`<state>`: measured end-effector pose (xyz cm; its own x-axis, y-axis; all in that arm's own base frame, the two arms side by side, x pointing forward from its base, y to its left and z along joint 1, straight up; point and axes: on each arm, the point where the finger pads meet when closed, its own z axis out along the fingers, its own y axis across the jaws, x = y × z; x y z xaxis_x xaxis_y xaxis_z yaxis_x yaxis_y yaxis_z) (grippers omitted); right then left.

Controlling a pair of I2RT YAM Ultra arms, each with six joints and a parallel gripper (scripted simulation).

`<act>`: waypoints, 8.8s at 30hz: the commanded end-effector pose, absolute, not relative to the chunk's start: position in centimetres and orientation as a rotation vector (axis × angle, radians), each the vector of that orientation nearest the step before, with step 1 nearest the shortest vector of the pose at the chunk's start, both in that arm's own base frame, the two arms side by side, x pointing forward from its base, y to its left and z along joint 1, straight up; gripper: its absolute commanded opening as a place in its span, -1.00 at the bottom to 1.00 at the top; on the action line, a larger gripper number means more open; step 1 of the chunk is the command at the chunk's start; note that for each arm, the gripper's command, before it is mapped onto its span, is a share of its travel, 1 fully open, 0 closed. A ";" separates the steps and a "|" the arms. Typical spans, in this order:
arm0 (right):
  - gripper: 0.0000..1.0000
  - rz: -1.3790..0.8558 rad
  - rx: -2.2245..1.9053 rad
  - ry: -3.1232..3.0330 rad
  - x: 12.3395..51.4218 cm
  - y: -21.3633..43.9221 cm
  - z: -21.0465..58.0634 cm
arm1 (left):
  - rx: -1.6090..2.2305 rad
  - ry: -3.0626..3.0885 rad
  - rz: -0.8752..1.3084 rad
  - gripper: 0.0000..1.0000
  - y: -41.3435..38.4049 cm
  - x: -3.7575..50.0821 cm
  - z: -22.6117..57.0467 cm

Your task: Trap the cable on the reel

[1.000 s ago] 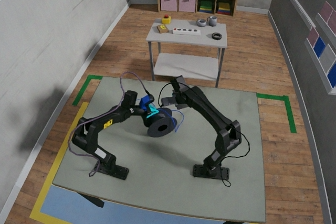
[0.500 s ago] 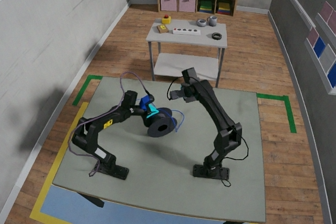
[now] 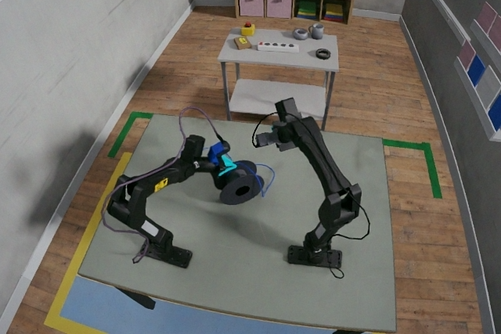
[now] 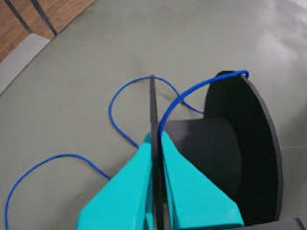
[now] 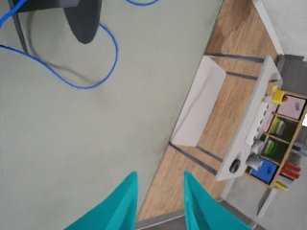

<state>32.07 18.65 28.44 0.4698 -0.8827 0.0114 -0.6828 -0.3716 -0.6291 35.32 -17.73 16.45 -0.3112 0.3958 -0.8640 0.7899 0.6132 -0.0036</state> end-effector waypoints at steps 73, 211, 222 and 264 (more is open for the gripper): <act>-0.40 -0.289 -0.798 1.767 38.6 8.5 35.2 | 0.940 1.899 -0.540 -1.00 -17.6 35.6 27.6; -0.40 0.003 0.007 1.541 37.6 -0.2 41.6 | 0.449 2.061 -0.261 -1.00 -16.0 36.0 44.1; -0.40 0.003 0.007 1.541 37.6 -0.2 41.6 | 0.421 2.059 -0.247 -1.00 -16.0 36.0 45.3; -0.40 0.003 0.007 1.541 37.6 -0.2 41.6 | 0.398 2.028 -0.247 -1.00 -15.9 35.9 46.9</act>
